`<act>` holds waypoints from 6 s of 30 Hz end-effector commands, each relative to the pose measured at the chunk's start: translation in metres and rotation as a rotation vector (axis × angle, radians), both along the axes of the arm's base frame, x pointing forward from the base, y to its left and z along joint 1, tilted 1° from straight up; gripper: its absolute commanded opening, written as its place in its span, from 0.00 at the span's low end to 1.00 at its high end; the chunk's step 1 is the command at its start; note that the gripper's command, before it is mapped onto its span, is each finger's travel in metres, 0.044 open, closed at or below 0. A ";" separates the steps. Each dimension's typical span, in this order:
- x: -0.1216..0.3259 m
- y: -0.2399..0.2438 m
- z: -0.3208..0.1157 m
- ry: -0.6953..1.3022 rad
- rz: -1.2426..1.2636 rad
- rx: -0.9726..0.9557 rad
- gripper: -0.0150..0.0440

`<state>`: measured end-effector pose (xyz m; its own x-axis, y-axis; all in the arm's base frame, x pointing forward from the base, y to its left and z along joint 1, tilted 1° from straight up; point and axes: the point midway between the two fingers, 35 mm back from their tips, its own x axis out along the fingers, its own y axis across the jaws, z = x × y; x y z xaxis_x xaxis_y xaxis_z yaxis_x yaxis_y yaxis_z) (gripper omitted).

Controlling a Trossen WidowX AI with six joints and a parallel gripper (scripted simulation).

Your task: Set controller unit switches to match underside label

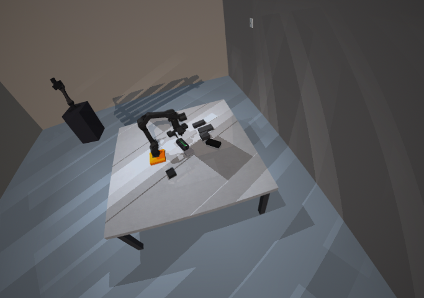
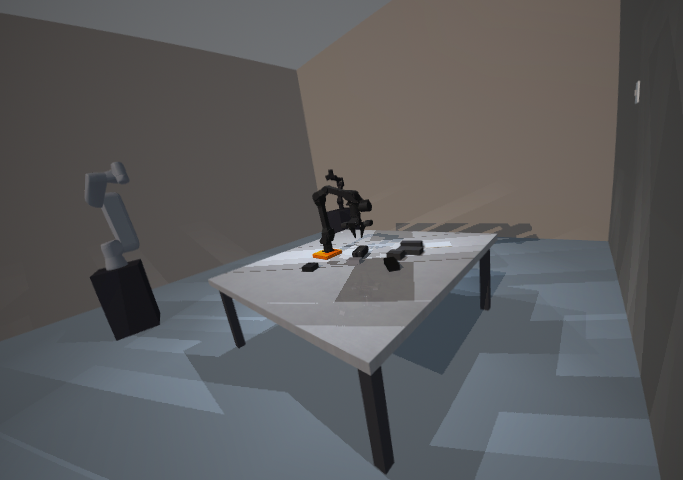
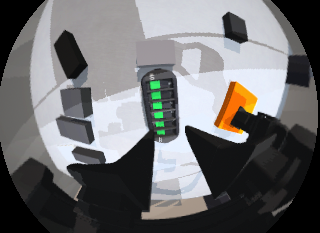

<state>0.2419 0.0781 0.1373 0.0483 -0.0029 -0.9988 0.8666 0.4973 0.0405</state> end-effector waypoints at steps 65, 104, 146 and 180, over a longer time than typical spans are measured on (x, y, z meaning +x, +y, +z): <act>-0.036 -0.026 -0.009 0.003 0.026 0.003 0.34; -0.022 -0.068 -0.053 -0.202 0.035 0.139 0.60; -0.017 -0.078 -0.101 -0.252 0.040 0.149 0.25; -0.011 -0.073 -0.113 -0.252 0.040 0.150 0.25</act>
<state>0.2271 0.0055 0.0222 0.2817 0.1551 -0.9469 0.8000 0.5068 0.3210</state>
